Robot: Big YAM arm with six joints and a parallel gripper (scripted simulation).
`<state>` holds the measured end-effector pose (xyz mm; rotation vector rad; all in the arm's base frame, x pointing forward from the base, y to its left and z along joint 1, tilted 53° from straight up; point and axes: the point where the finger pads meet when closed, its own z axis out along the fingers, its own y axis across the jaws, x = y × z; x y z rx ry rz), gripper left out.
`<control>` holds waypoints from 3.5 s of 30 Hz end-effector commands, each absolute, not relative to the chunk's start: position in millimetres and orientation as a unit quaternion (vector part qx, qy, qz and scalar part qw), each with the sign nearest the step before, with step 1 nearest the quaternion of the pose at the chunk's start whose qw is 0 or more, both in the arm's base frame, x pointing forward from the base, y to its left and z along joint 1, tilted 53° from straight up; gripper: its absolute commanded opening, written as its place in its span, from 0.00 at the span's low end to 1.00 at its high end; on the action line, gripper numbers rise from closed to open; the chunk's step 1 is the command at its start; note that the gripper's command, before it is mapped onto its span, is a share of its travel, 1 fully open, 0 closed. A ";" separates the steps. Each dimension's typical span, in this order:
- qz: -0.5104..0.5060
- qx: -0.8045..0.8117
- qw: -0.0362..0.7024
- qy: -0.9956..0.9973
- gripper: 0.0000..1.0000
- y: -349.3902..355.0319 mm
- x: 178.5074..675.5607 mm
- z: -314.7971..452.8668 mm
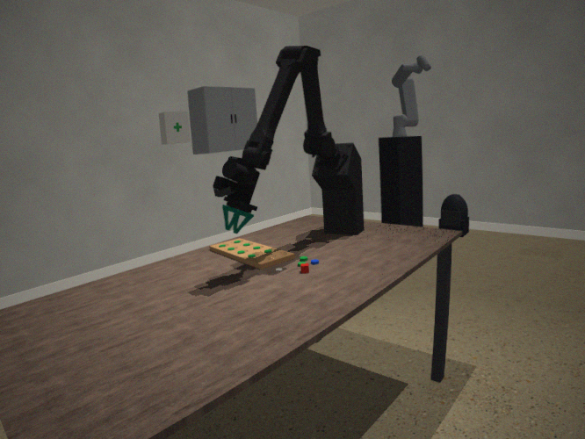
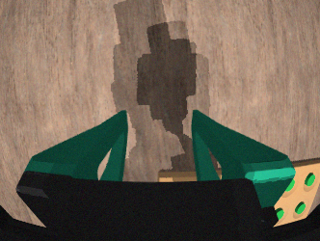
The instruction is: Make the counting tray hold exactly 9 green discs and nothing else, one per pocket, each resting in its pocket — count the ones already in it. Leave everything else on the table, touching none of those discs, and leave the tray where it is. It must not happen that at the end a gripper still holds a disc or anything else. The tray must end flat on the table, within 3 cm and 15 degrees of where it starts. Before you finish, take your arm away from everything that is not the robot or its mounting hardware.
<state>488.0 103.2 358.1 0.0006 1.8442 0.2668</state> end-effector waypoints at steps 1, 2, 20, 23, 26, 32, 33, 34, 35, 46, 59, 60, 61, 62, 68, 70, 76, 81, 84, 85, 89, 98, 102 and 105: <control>0.144 0.016 0.579 0.802 0.44 119.5 468.3 344.2; 0.161 0.018 0.550 0.819 0.44 137.5 454.0 314.4; 0.204 0.025 0.397 0.894 0.44 199.5 359.8 174.3; 0.201 0.032 0.399 0.894 0.44 195.2 365.0 174.5; 0.201 0.032 0.399 0.894 0.44 195.5 365.1 174.1; 0.200 0.031 0.398 0.895 0.44 196.4 367.2 171.6; 0.200 0.031 0.398 0.895 0.44 196.4 367.2 171.6; 0.199 0.029 0.398 0.895 0.44 196.8 367.9 170.7; 0.199 0.029 0.399 0.895 0.44 197.1 368.6 170.9; 0.202 0.030 0.406 0.891 0.44 199.7 377.1 176.0; 0.202 0.027 0.406 0.891 0.44 204.0 384.6 170.9; 0.202 0.026 0.406 0.891 0.44 204.4 385.5 170.1; 0.202 0.027 0.406 0.891 0.44 204.4 386.5 169.3; 0.202 0.027 0.406 0.891 0.44 204.6 387.5 168.5; 0.202 0.025 0.406 0.891 0.44 207.2 390.7 164.8; 0.201 0.025 0.406 0.891 0.44 207.3 393.1 162.8; 0.201 0.025 0.405 0.891 0.44 210.2 399.2 156.3; 0.201 0.024 0.405 0.892 0.44 213.2 404.2 150.2; 0.201 0.024 0.405 0.892 0.44 213.4 405.4 148.9; 0.201 0.026 0.405 0.892 0.44 213.2 406.9 147.7; 0.201 0.024 0.404 0.892 0.44 216.3 410.7 142.9; 0.200 0.024 0.404 0.892 0.44 220.5 421.0 133.6; 0.200 0.025 0.403 0.893 0.44 221.4 423.0 131.6; 0.200 0.025 0.403 0.893 0.44 222.2 426.3 128.6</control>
